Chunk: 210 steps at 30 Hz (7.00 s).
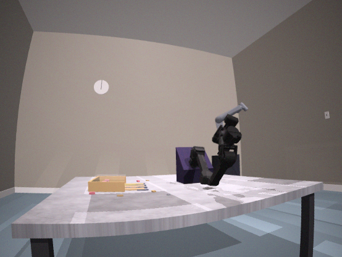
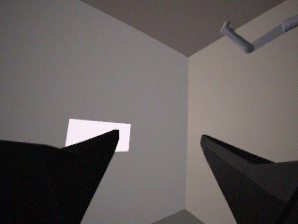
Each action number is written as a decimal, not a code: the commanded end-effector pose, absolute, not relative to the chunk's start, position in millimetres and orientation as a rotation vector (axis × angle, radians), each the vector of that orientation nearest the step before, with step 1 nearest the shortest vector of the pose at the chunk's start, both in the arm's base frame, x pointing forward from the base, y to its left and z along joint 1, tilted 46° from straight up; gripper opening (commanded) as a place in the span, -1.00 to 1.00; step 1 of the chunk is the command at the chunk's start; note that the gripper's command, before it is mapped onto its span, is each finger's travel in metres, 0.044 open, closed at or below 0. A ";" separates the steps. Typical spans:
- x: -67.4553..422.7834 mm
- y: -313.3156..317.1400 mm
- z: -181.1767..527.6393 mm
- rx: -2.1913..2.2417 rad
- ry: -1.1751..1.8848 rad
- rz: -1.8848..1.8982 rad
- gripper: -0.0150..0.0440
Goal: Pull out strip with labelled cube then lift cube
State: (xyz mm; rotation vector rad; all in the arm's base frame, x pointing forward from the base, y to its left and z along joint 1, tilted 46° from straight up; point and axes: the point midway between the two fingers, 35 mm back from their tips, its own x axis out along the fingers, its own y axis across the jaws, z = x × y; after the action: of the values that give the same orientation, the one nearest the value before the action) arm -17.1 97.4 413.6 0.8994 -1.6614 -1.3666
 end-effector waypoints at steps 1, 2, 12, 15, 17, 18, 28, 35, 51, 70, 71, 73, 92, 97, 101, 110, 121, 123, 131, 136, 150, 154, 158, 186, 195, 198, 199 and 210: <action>-17.4 94.4 414.9 0.905 -1.650 -1.367 0.86; -18.4 85.5 418.8 0.919 -1.616 -1.368 0.86; 4.4 -77.5 447.1 1.097 -1.008 -1.278 0.86; 28.0 -124.9 440.0 1.120 -0.817 -1.209 0.86; 47.3 -152.7 431.1 1.127 -0.696 -1.154 0.86; 57.8 -165.2 425.6 1.128 -0.638 -1.124 0.86; 180.6 -233.6 332.0 1.078 -0.115 -0.765 0.86; 259.1 -214.8 243.7 0.994 0.171 -0.458 0.86; 313.3 -64.6 86.7 0.756 0.513 0.273 0.86; 341.4 -56.6 73.2 0.759 0.675 0.313 0.24; 347.6 -53.5 69.7 0.758 0.717 0.324 0.15; 359.0 -46.1 62.8 0.752 0.803 0.349 -0.03; 384.9 24.6 28.5 0.733 1.476 0.516 -0.49; 379.8 24.8 28.3 0.733 1.477 0.516 -0.49; 380.4 27.3 25.6 0.733 1.477 0.516 -0.49; 382.9 37.4 14.8 0.732 1.477 0.515 -0.49; 384.3 50.4 2.1 0.733 1.476 0.515 -0.49; 384.5 52.8 -0.1 0.733 1.476 0.516 -0.49; 384.8 62.5 -9.0 0.733 1.476 0.516 -0.49; 384.7 68.5 -14.4 0.734 1.476 0.517 -0.49; 384.6 75.3 -20.1 0.735 1.476 0.518 -0.49; 384.7 75.4 -20.1 0.735 1.476 0.518 -0.49; 384.7 75.6 -20.4 0.735 1.476 0.518 -0.49; 385.3 77.0 -21.9 0.735 1.476 0.519 -0.49; 384.6 77.6 -22.4 0.735 1.476 0.519 -0.49; 380.7 77.9 -22.4 0.735 1.476 0.519 -0.49; 379.2 78.0 -22.4 0.735 1.476 0.518 -0.49; 361.8 79.9 -22.6 0.736 1.477 0.518 -0.49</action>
State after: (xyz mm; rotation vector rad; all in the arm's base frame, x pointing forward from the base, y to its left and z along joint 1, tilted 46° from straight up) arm 371.3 76.6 -20.2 -1.9454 -3.8970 -1.3825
